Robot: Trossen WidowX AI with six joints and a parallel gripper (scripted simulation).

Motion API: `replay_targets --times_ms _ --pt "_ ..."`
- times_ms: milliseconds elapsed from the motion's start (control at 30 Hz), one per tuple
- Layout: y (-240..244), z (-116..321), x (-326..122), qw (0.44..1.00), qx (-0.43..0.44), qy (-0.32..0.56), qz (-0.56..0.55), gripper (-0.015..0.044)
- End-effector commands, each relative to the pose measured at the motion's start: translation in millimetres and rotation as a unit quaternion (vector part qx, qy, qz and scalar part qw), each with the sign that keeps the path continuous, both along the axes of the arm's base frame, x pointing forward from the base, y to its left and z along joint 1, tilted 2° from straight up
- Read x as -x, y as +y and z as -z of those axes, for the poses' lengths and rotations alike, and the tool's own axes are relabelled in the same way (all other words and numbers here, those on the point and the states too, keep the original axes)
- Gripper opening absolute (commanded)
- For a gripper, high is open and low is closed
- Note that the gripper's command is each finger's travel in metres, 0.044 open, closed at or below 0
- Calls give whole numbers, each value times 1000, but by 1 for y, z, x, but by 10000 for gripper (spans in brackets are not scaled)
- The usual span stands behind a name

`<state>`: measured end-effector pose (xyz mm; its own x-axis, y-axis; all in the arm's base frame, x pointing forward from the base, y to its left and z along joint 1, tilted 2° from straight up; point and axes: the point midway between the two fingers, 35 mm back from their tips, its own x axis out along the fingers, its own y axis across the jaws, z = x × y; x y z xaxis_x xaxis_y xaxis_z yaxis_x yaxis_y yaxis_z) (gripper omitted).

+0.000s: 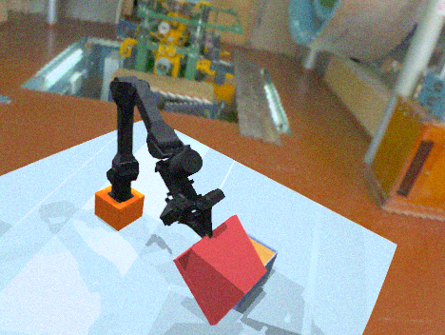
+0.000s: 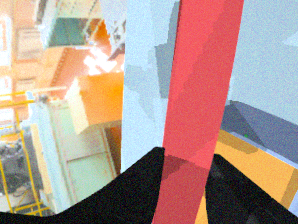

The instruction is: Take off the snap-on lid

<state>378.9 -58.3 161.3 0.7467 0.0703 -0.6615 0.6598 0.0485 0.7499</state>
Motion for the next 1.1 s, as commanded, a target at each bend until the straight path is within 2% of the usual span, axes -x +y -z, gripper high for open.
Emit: replay_targets --times_ms 0,1067 --pt "-7 -5 -2 1000 3 -8 -2 0" --pt "-72 -6 -1 1000 6 -7 -2 0"
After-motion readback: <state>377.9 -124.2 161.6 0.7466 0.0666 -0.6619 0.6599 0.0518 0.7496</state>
